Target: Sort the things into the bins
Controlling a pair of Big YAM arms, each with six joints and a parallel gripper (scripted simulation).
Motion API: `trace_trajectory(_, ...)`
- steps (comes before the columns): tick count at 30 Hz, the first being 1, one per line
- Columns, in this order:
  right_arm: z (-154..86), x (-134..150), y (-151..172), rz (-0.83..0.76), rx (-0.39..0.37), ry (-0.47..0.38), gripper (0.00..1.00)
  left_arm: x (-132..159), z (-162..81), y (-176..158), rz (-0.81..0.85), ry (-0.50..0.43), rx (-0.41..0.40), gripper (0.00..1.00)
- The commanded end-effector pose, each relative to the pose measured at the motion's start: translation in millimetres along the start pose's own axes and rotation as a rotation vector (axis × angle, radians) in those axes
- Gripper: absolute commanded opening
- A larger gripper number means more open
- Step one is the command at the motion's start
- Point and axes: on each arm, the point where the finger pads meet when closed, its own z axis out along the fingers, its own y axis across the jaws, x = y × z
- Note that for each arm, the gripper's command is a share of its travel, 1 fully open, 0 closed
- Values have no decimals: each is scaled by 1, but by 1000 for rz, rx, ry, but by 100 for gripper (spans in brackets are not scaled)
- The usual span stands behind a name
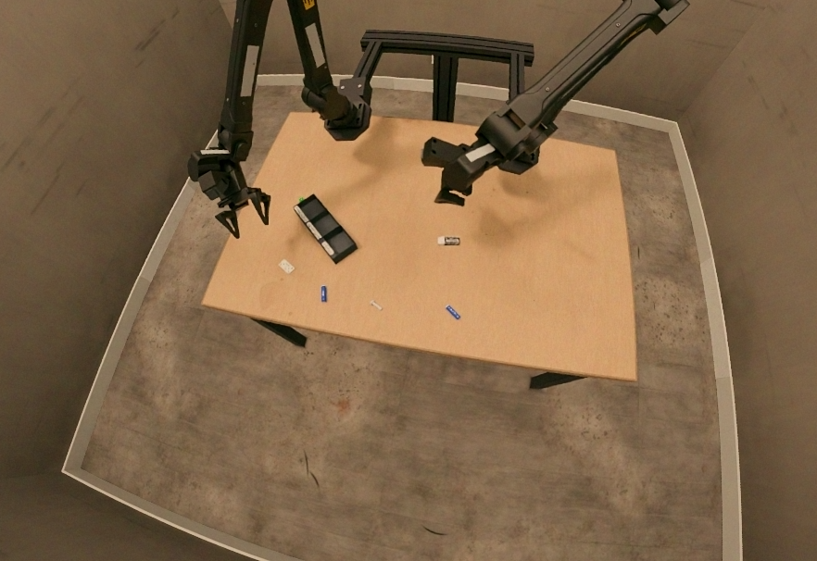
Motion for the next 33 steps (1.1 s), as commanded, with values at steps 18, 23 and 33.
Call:
trace_trajectory(18,-1,-3,-1,-7,2,-5,100,-2,-2,1,2,-5,-4,100)
trace_trajectory(23,-1,-3,-1,-7,2,-5,100,-8,-12,-2,2,-5,-4,100)
trace_trajectory(33,-1,-3,-1,-7,2,-5,100,-29,-47,-12,2,-5,-4,100)
